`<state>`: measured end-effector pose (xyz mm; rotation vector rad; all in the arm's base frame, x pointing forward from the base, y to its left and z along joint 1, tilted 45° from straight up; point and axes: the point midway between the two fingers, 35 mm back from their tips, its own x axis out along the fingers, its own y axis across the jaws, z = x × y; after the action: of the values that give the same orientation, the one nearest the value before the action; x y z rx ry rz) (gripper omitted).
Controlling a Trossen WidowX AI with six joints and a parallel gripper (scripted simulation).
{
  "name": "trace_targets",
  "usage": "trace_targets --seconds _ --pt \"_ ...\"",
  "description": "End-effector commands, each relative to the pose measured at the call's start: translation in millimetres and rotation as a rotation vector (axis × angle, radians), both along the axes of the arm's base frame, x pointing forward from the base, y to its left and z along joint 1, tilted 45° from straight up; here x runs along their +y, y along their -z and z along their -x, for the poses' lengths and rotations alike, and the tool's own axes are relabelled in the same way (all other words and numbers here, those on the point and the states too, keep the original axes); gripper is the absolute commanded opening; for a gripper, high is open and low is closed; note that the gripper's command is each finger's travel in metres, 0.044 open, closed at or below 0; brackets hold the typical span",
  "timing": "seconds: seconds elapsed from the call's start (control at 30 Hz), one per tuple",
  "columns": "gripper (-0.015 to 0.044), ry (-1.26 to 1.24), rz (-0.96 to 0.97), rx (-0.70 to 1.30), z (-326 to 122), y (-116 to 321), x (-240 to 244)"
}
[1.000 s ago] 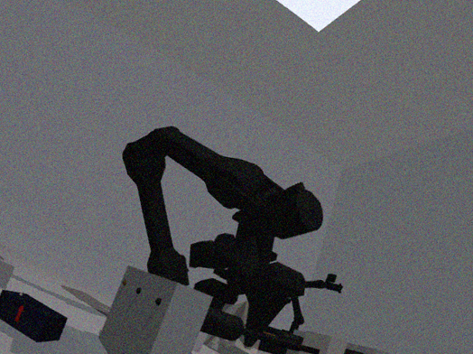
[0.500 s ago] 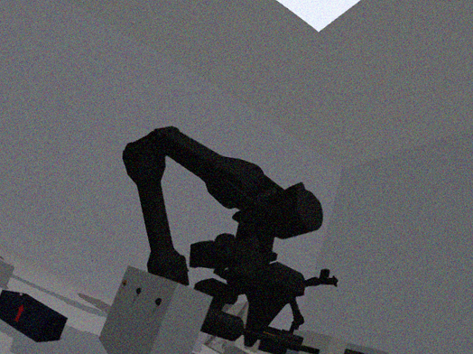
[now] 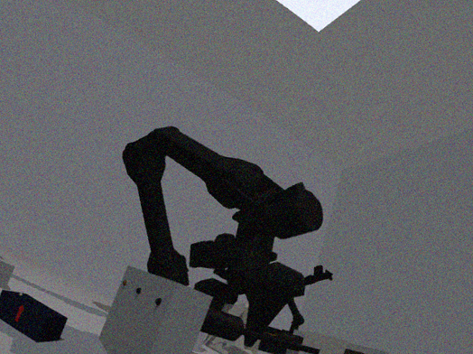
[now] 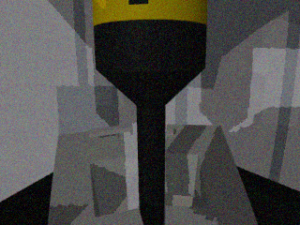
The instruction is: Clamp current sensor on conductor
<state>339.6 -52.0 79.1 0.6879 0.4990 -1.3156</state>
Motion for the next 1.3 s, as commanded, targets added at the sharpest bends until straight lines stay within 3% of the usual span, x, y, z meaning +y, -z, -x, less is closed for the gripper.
trace_targets --seconds 0.0,0.83,1.27 --pt "0.0 0.0 0.0 -0.001 -0.2 -0.1 0.0" --pt "0.0 0.0 0.0 -0.001 -0.2 -0.1 0.0" --pt "0.0341 0.0 0.0 0.0 0.1 0.0 -0.1"
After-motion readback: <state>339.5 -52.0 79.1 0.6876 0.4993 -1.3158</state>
